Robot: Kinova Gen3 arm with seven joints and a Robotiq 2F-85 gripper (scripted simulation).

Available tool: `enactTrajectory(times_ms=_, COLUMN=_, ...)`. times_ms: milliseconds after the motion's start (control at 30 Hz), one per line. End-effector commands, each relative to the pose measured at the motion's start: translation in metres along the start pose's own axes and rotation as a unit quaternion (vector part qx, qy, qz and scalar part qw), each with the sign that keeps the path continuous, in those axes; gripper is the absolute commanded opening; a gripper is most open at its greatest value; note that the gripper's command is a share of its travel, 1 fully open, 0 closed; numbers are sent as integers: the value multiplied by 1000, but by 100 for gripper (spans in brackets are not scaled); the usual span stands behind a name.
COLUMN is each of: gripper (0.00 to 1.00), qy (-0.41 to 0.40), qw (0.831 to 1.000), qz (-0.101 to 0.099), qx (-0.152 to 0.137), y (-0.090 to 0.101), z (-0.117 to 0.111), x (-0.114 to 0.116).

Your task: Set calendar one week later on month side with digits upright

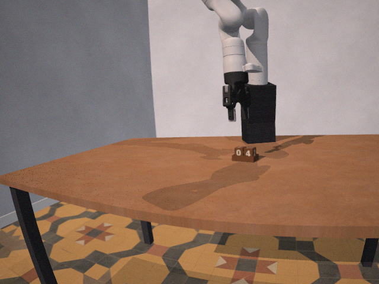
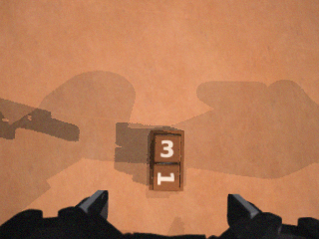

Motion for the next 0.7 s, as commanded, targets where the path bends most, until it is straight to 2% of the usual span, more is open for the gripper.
enactTrajectory(times_ms=0, gripper=100, qy=0, qw=1000, qz=0, qx=0, y=0, z=0, x=0)
enactTrajectory(times_ms=200, gripper=100, qy=0, qw=1000, qz=0, qx=0, y=8, z=0, x=0)
enactTrajectory(times_ms=500, gripper=100, qy=0, qw=1000, qz=0, qx=0, y=45, z=0, x=0)
enactTrajectory(times_ms=567, gripper=100, qy=0, qw=1000, qz=0, qx=0, y=45, z=0, x=0)
enactTrajectory(times_ms=667, gripper=100, qy=0, qw=1000, qz=0, qx=0, y=57, z=0, x=0)
Point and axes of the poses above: the point where the finger pads meet when closed, its own y axis back along the fingers, its own x axis across the jaws, z = x × y, the point moved 2 cm from there along y, back along the fingers, and after that the axes turned 12 degrees about y, right-handed, at the moved point
